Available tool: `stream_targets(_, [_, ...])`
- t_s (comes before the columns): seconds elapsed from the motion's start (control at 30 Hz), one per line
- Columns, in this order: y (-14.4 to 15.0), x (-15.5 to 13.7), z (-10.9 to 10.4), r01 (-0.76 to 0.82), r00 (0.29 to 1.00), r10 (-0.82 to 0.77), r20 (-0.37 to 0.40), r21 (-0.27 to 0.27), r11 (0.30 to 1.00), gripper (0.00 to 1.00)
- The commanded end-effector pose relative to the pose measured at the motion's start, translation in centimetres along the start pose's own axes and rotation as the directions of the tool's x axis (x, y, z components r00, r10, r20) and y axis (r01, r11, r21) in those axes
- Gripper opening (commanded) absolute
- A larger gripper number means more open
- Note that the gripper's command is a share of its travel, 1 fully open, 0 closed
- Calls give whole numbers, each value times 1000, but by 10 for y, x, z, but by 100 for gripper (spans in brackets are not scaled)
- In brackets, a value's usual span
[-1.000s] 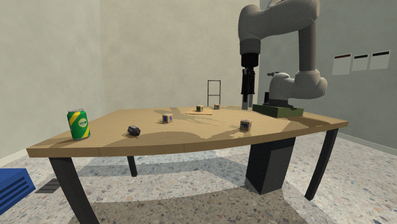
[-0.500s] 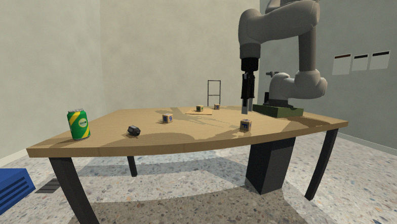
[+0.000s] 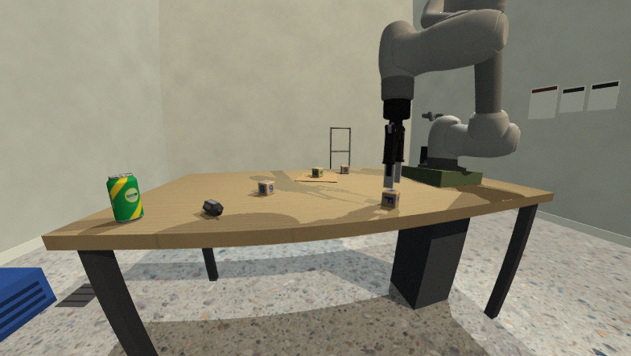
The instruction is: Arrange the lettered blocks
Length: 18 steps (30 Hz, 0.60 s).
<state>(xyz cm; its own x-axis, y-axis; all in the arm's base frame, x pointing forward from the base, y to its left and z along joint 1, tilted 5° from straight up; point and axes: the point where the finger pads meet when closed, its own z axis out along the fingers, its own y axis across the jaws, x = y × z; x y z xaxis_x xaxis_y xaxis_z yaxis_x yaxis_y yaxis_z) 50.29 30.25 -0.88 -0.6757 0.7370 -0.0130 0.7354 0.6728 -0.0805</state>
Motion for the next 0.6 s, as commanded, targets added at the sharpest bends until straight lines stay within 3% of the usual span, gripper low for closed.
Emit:
stream_targets(0.0, [1, 0, 2, 0, 1000, 0, 0, -1, 1000, 55])
stream_targets(0.57, [1, 0, 6, 0, 1000, 0, 0, -1, 1000, 55])
